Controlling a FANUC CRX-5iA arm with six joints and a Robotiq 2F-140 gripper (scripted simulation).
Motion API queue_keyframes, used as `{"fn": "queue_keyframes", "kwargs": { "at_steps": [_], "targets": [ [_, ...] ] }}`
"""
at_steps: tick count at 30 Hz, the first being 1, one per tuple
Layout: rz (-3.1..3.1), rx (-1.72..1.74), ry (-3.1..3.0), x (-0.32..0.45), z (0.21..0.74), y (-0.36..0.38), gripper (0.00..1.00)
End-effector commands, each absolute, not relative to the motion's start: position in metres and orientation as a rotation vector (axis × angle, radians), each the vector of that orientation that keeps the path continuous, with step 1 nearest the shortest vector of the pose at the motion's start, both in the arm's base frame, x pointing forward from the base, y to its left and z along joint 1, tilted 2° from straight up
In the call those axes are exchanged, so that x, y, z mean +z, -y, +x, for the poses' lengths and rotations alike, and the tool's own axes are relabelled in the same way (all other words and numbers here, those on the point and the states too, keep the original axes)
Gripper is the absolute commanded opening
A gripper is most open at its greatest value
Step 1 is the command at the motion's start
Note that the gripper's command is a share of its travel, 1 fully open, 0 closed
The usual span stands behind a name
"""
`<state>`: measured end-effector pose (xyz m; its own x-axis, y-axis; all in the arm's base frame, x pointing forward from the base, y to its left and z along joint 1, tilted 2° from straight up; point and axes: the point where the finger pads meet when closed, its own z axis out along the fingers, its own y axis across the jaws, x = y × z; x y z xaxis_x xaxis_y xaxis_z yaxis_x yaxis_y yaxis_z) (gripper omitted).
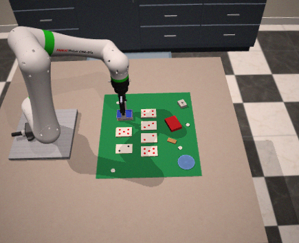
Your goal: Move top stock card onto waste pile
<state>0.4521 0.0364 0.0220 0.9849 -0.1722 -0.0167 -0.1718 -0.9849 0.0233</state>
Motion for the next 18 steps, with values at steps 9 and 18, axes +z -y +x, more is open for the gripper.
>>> {"fn": "queue_keyframes", "kwargs": {
  "at_steps": [9, 18],
  "targets": [
    [3.108, -0.028, 0.269, 0.047, 0.453, -0.037, 0.43],
    [3.108, -0.028, 0.269, 0.06, 0.453, -0.037, 0.43]
  ]
}}
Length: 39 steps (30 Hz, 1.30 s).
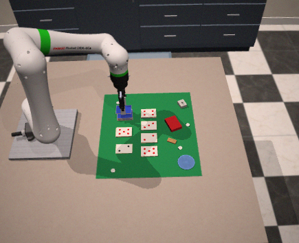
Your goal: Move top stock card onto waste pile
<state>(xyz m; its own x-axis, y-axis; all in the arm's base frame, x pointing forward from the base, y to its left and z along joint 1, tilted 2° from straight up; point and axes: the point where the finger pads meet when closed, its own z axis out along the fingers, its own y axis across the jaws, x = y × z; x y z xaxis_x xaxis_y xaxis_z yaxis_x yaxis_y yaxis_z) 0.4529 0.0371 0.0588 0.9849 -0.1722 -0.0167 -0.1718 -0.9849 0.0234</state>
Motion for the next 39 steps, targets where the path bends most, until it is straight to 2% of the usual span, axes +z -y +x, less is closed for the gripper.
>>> {"fn": "queue_keyframes", "kwargs": {
  "at_steps": [1, 18, 39],
  "targets": [
    [3.108, -0.028, 0.269, 0.061, 0.453, -0.037, 0.43],
    [3.108, -0.028, 0.27, 0.061, 0.452, -0.03, 0.43],
    [3.107, -0.028, 0.275, 0.063, 0.437, 0.066, 0.43]
  ]
}}
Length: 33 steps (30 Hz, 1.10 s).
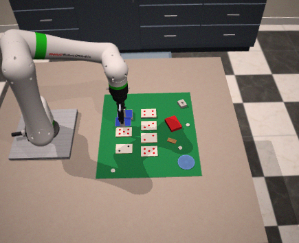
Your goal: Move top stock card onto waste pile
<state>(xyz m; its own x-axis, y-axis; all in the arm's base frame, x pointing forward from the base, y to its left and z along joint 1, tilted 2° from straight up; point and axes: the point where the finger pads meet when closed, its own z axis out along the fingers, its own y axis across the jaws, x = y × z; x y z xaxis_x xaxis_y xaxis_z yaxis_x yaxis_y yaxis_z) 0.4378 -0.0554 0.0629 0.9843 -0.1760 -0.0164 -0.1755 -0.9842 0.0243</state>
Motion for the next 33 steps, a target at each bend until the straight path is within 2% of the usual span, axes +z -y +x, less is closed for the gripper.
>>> {"fn": "queue_keyframes", "kwargs": {
  "at_steps": [1, 33],
  "targets": [
    [3.107, -0.028, 0.275, 0.063, 0.436, 0.069, 0.43],
    [3.107, -0.028, 0.276, 0.061, 0.434, 0.081, 0.43]
  ]
}}
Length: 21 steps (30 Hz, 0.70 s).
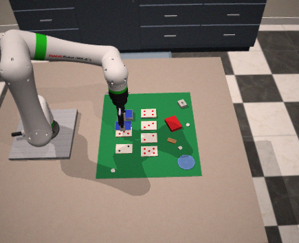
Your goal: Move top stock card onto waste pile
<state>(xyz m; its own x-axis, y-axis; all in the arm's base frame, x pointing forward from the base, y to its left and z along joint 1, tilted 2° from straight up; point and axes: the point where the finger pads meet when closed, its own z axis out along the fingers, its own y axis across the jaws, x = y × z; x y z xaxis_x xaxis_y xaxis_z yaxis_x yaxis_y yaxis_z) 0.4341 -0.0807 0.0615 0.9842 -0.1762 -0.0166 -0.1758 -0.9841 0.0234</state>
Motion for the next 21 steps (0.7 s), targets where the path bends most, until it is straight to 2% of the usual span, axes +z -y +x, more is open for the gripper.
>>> {"fn": "queue_keyframes", "kwargs": {
  "at_steps": [1, 21],
  "targets": [
    [3.107, -0.028, 0.276, 0.06, 0.434, 0.081, 0.43],
    [3.107, -0.028, 0.276, 0.031, 0.434, 0.081, 0.43]
  ]
}}
